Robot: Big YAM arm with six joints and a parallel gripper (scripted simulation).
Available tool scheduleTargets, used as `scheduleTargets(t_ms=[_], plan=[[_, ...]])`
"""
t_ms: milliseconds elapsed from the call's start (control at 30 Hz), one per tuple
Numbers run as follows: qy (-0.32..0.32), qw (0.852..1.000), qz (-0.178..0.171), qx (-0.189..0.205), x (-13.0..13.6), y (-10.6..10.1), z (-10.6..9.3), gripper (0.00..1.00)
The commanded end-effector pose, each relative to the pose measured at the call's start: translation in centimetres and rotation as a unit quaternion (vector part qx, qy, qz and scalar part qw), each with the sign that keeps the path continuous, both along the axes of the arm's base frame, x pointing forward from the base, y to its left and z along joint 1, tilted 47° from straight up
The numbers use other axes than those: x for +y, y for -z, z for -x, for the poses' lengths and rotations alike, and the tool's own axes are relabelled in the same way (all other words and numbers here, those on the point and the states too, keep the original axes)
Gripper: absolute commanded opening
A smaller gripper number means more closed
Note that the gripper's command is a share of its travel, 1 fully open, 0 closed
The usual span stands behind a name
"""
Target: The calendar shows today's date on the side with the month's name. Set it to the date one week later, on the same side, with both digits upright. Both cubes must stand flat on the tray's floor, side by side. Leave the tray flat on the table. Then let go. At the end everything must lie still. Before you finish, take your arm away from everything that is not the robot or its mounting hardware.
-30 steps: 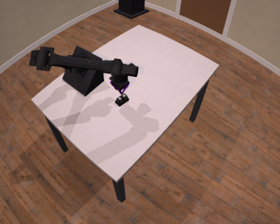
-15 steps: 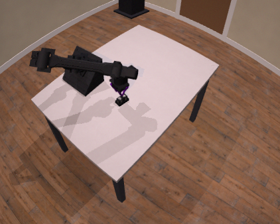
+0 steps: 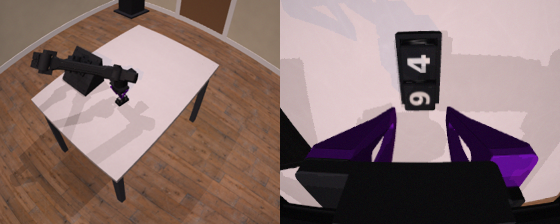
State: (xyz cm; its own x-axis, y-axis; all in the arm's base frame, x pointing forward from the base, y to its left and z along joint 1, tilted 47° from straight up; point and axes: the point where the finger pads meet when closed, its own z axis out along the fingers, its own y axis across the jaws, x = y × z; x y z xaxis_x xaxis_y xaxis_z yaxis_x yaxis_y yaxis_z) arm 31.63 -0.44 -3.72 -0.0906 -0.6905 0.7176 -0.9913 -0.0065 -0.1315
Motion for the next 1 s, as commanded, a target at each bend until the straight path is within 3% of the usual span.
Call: scheduleTargets(t_ms=[0,967], plan=[[-0.006,1.000,0.001,0.007,-0.49,0.62,0.01,0.44],[-0.008,1.000,0.001,0.007,-1.08,1.36,-0.07,0.44]])
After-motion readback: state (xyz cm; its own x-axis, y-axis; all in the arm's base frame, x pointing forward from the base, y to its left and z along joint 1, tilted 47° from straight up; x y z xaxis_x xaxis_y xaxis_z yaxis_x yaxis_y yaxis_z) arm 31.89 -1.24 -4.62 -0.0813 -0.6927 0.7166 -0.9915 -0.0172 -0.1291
